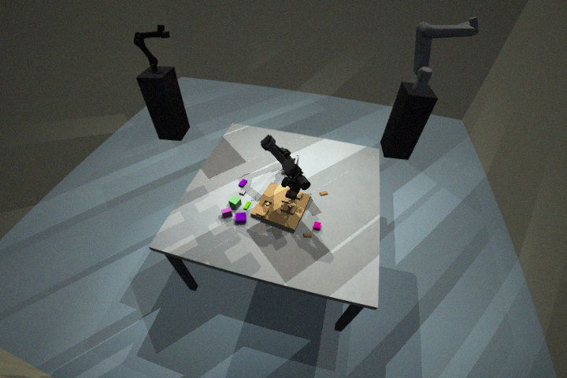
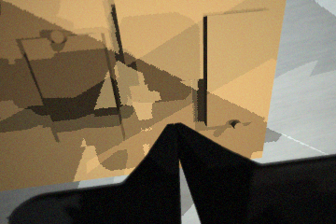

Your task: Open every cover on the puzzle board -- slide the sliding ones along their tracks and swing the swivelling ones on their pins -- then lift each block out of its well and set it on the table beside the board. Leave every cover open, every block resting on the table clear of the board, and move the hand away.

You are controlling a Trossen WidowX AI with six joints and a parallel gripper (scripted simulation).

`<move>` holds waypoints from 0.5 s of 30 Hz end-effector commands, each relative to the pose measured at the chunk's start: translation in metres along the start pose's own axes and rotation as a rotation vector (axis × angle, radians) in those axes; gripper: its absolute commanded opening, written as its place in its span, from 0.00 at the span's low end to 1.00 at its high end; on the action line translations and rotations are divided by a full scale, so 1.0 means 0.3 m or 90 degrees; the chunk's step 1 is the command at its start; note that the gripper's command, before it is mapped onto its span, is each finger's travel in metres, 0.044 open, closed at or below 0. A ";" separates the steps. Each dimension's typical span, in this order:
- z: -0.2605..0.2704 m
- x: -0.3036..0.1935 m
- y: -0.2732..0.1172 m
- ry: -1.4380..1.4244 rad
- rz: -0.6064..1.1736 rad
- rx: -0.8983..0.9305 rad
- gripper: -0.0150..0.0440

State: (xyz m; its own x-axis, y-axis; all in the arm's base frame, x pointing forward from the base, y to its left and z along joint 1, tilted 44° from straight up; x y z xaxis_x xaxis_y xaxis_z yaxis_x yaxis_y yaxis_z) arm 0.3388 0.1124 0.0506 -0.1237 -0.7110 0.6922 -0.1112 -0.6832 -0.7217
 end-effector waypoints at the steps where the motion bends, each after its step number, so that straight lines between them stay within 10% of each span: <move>1: -0.001 -0.002 0.001 0.003 0.003 -0.002 0.25; 15: 0.002 -0.004 0.039 0.003 0.003 -0.002 0.25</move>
State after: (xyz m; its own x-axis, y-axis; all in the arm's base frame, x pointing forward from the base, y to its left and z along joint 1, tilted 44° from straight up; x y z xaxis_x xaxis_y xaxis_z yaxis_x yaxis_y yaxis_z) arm 0.3388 0.1074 0.0444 -0.1338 -0.7135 0.6878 -0.1125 -0.6786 -0.7259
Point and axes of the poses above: the point midway between the two fingers, 35 mm back from their tips, its own y axis out along the fingers, its own z axis across the jaws, x = y × z, the point moved 10 cm from there along -y, back along the fingers, and after that the axes turned 10 degrees about -y, right-handed, at the moved point
